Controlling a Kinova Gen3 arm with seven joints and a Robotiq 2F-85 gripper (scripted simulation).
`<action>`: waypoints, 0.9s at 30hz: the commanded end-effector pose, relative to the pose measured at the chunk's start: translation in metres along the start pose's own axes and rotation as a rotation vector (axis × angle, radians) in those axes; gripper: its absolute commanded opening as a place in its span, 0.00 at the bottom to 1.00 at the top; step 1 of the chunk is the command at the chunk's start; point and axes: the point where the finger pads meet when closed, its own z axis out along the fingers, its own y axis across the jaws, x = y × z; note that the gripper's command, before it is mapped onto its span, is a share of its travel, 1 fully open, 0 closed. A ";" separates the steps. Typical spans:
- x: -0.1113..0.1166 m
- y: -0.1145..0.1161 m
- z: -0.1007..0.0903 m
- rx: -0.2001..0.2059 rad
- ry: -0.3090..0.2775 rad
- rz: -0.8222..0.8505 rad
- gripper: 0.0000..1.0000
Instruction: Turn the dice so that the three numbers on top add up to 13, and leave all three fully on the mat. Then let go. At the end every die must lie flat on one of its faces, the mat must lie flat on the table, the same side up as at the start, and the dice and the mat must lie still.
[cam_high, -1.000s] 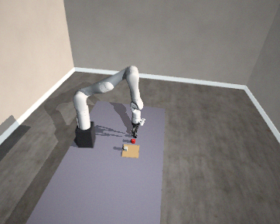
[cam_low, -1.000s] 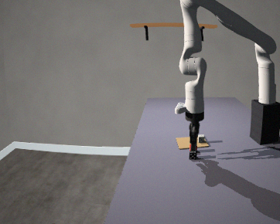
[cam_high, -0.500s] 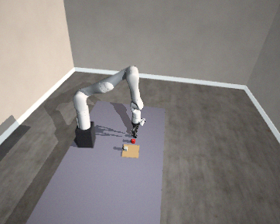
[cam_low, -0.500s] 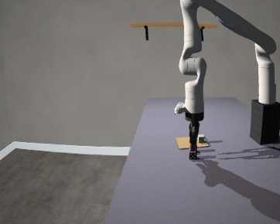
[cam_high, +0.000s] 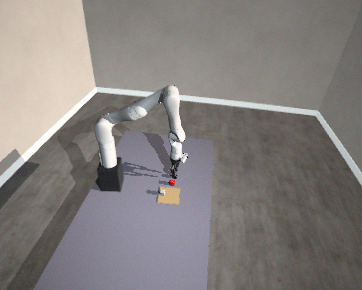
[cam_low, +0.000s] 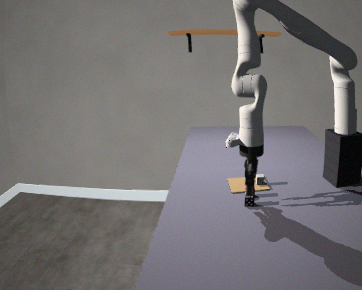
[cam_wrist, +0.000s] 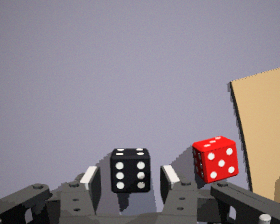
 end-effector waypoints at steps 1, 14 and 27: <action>0.001 0.000 -0.001 0.001 0.002 0.000 0.46; 0.001 0.000 -0.001 0.001 0.002 0.000 0.46; 0.001 0.000 0.009 0.001 0.002 0.000 0.46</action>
